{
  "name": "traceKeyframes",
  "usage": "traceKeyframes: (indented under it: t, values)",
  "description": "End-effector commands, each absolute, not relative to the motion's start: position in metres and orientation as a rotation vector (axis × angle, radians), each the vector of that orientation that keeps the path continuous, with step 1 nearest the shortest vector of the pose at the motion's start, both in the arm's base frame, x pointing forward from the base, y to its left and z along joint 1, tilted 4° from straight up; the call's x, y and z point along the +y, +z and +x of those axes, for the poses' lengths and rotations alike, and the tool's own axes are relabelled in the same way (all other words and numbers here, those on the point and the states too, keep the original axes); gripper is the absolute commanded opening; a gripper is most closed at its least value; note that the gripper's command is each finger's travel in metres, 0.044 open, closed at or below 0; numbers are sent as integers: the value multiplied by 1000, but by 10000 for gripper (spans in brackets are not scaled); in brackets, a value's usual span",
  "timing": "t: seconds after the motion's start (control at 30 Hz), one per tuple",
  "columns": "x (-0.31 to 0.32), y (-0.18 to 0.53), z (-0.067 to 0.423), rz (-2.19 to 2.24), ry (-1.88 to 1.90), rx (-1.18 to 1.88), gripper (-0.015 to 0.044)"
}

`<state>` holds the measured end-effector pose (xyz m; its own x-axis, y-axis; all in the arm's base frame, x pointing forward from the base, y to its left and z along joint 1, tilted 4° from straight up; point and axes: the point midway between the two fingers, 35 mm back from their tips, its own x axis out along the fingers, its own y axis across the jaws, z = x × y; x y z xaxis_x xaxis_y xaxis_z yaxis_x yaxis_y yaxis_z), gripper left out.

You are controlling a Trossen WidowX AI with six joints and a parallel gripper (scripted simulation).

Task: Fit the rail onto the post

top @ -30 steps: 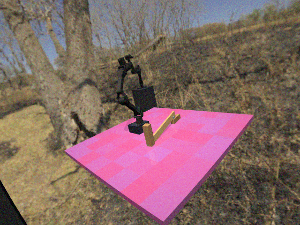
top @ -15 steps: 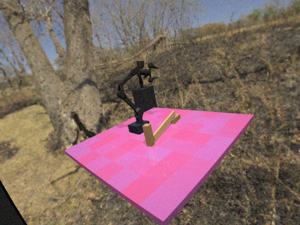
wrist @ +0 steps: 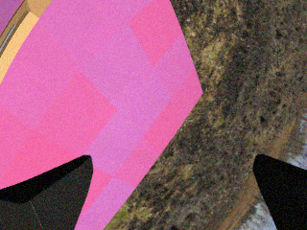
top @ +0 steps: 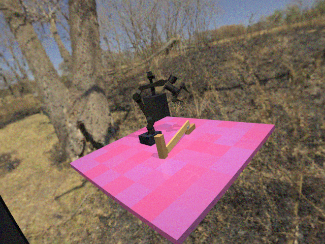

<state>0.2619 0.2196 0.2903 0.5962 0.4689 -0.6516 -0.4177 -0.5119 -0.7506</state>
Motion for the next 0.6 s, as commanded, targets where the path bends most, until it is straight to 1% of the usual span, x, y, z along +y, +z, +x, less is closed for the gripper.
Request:
traceKeyframes:
  t: [0.0, 0.17, 0.3, 0.43, 0.57]
  values:
    - [181, 235, 294, -1812, 1140, 201, 440]
    - [126, 177, 316, -1760, 1196, 469, 440]
    - [79, 133, 320, -1672, 1248, 677, 440]
    - [31, 90, 310, -1541, 1302, 872, 440]
    - [-14, 51, 286, -1371, 1356, 1044, 440]
